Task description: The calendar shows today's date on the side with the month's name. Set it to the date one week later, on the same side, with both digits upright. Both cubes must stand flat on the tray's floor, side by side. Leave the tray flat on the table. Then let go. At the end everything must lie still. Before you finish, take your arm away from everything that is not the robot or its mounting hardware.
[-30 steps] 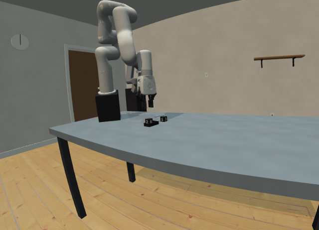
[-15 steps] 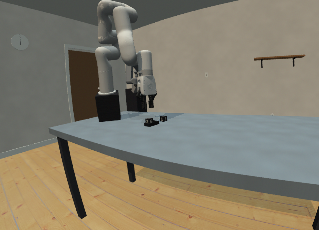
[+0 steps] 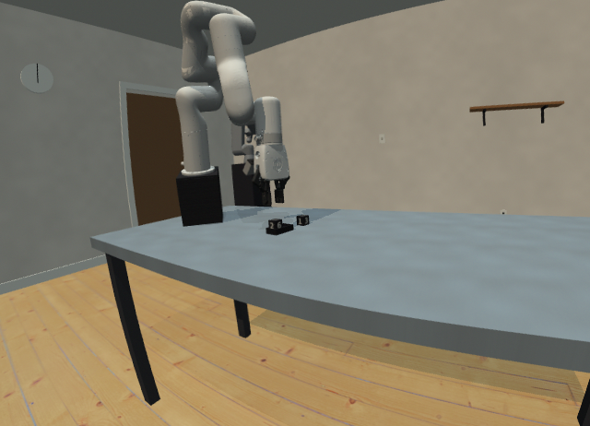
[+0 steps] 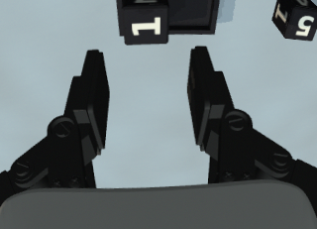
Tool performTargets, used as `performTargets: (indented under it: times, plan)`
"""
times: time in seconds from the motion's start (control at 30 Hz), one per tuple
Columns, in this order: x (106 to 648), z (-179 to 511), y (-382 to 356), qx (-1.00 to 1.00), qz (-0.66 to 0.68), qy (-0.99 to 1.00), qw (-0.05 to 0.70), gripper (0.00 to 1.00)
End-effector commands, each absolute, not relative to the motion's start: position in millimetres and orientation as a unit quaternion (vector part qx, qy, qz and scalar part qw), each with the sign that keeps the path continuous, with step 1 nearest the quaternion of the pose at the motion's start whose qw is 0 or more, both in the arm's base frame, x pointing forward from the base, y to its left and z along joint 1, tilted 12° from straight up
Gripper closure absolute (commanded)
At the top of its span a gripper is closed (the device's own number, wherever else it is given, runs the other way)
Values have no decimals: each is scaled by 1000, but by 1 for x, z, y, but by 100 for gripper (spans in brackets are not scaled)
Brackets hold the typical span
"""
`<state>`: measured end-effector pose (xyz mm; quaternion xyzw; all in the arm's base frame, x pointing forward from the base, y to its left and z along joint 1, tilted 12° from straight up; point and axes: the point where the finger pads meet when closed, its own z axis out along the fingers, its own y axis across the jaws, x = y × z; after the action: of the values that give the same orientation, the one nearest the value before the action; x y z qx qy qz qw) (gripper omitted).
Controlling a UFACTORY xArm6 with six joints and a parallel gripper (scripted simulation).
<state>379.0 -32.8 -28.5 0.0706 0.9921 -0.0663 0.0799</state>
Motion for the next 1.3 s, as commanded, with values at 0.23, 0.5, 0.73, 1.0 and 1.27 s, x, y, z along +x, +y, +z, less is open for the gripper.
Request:
performTargets:
  times: [0.23,0.5,0.73,1.0,1.27]
  plan:
    - [383,-45,-35,71,-67,992,82,53]
    - [385,-53,-37,71,-67,992,82,53]
    - [386,-61,-38,71,-67,992,82,53]
    - [386,-65,-38,71,-67,992,82,53]
    - [387,-66,-39,71,-67,992,82,53]
